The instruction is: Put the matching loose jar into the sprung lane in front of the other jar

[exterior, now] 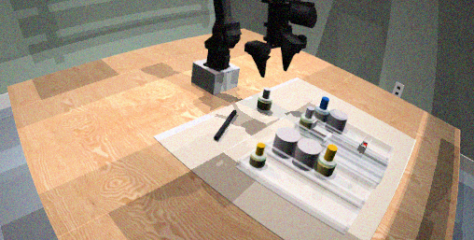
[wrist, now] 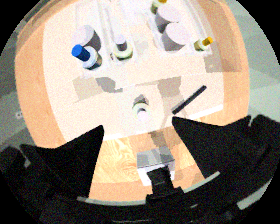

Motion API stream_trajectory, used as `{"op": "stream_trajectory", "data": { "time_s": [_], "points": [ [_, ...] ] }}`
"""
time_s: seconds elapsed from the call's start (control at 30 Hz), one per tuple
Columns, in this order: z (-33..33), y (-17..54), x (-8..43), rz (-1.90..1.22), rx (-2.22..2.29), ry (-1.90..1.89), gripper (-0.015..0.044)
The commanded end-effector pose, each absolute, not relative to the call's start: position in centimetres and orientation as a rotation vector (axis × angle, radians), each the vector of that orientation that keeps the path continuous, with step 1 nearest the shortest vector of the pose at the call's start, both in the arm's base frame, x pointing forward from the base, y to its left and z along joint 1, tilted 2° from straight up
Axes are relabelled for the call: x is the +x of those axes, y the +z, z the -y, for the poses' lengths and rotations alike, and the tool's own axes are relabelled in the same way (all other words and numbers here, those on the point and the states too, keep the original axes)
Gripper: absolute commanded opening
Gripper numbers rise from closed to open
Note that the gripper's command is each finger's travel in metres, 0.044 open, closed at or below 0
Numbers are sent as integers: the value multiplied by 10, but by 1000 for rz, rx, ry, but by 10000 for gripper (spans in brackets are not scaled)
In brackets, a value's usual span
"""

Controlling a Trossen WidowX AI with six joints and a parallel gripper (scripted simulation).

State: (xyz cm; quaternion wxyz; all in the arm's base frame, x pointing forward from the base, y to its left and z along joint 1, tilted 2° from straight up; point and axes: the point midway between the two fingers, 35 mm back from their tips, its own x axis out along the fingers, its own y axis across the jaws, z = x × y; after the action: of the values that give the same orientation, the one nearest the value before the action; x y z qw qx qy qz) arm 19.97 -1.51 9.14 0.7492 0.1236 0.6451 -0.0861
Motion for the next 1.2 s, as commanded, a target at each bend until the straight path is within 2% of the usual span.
{"op": "stream_trajectory", "data": {
  "time_s": [0.0,1.17],
  "points": [
    [20,87,194,-1518,151,-116,440],
    [21,18,198,-1518,151,-116,440]
  ]
}}
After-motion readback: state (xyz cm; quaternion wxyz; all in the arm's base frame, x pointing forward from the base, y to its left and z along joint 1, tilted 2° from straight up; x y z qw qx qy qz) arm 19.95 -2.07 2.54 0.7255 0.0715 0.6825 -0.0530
